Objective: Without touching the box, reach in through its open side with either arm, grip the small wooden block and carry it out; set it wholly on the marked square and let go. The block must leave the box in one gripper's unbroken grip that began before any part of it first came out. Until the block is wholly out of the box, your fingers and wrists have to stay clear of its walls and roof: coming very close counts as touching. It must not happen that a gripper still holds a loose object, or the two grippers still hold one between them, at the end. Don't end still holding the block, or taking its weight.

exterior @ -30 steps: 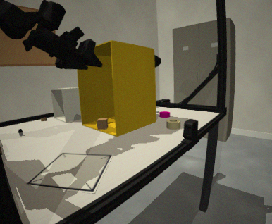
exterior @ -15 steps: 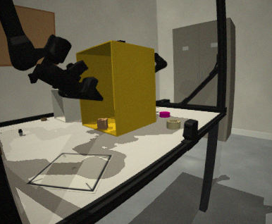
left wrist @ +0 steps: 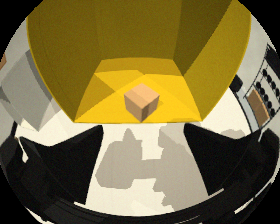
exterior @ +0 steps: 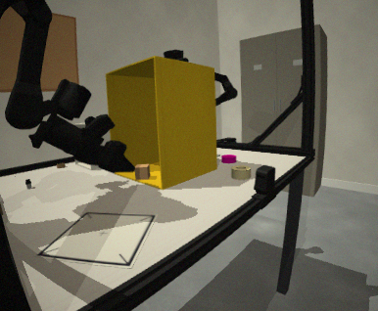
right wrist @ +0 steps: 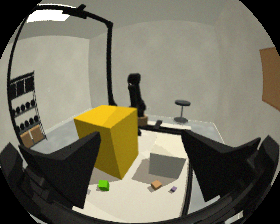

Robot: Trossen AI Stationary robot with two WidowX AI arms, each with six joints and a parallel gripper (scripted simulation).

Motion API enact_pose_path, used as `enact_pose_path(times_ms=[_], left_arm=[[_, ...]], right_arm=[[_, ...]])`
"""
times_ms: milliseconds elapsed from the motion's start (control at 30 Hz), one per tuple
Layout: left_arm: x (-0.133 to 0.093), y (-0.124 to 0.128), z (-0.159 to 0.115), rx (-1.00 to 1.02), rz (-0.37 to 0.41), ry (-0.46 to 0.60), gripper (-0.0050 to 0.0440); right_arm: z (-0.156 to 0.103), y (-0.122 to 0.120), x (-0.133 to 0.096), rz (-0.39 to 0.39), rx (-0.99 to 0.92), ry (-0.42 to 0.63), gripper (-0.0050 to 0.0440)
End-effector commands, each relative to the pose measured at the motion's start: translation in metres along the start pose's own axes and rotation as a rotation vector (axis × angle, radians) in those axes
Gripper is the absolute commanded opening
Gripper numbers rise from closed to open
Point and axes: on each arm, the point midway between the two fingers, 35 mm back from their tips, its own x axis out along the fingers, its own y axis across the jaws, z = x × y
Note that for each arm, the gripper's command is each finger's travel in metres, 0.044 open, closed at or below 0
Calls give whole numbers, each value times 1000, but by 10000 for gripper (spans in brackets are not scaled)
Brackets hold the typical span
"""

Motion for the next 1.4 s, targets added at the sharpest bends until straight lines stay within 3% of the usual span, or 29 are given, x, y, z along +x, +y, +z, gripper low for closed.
enact_pose_path(times_ms=[0,167,1367], left_arm=[[-1,1,-23,1,-5,17,400],[-4,1,-31,3,-7,3,400],[4,1,-23,-21,-12,-14,400]], right_arm=[[13,9,-11,-33,-10,-5,400],[19,15,-16,-64,-12,-9,400],[19,15,-16,-64,-12,-9,400]])
